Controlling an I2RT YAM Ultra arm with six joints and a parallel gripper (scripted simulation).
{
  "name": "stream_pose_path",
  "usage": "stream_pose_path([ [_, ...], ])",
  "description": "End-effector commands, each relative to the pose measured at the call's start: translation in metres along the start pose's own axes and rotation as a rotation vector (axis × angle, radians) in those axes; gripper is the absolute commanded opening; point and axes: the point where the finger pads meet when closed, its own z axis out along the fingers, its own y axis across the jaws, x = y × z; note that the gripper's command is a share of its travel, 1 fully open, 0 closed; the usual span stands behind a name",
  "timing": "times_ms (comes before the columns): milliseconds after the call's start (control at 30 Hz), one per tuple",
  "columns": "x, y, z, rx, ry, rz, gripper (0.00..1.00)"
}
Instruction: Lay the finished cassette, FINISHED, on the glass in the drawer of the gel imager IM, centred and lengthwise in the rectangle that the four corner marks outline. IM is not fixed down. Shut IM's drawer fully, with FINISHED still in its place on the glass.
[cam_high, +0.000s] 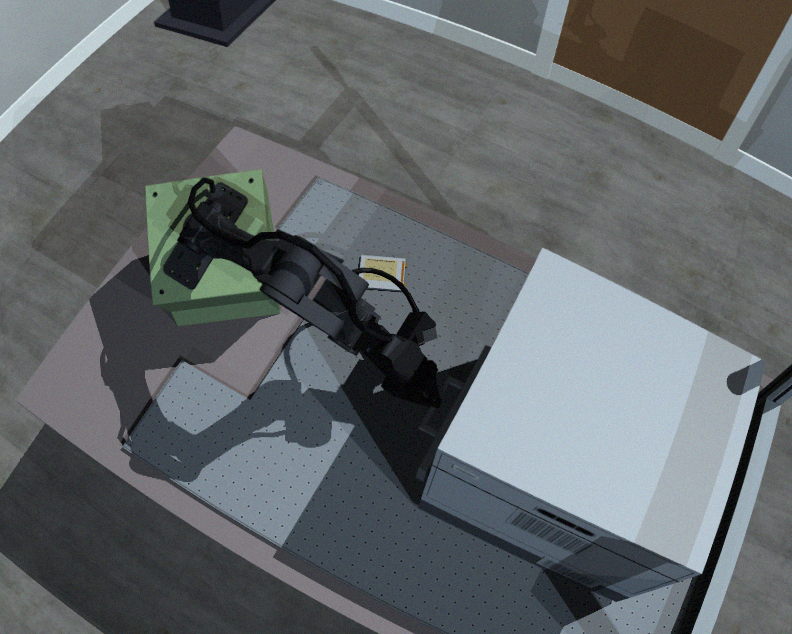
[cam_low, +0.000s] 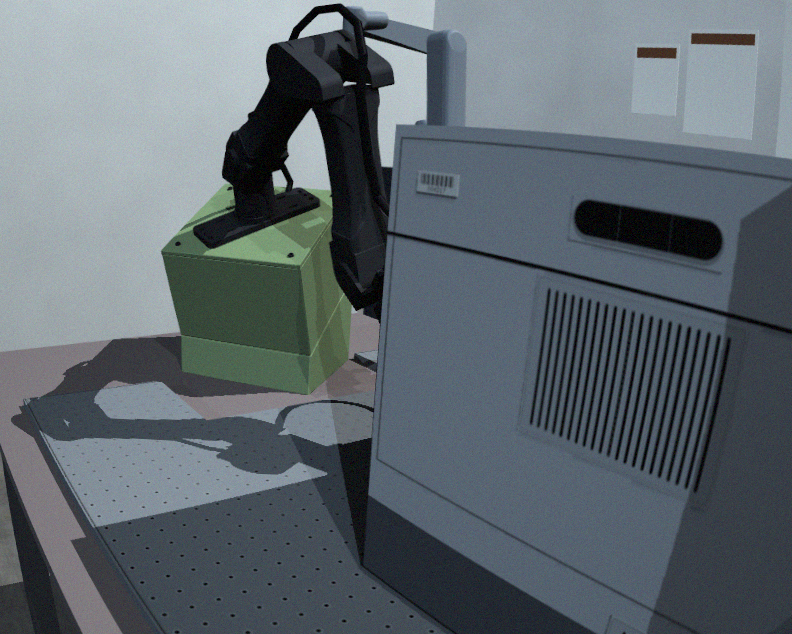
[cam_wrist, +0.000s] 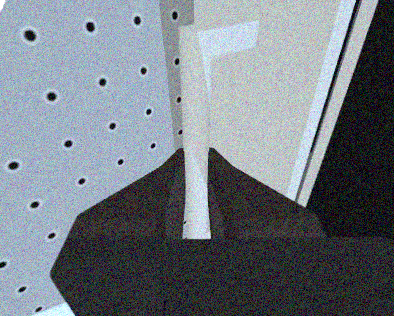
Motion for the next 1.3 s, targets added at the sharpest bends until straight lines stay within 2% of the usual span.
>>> stream_pose_path([
  [0,-0.005,0.011,-0.004,-0.032,-0.021,-0.006,0.00],
  [200,-0.005,0.011,-0.004,-0.032,-0.021,-0.006,0.00],
  [233,-0.001,-0.019,-0.002,-0.003,0.001,0.007,0.00],
  [300,-0.001,-0.019,-0.002,-0.003,0.001,0.007,0.00],
  [433,-0.001,-0.016,-0.005,-0.136,0.002,0.006,0.00],
  [600,-0.001,-0.011,-0.010,-0.142,0.002,0.006,0.00],
  [667,-0.005,0.011,-0.019,-0.183,-0.009,-0.003,0.00],
  [1267,0.001,0.025,-0.033,-0.176,-0.003,0.006,0.00],
])
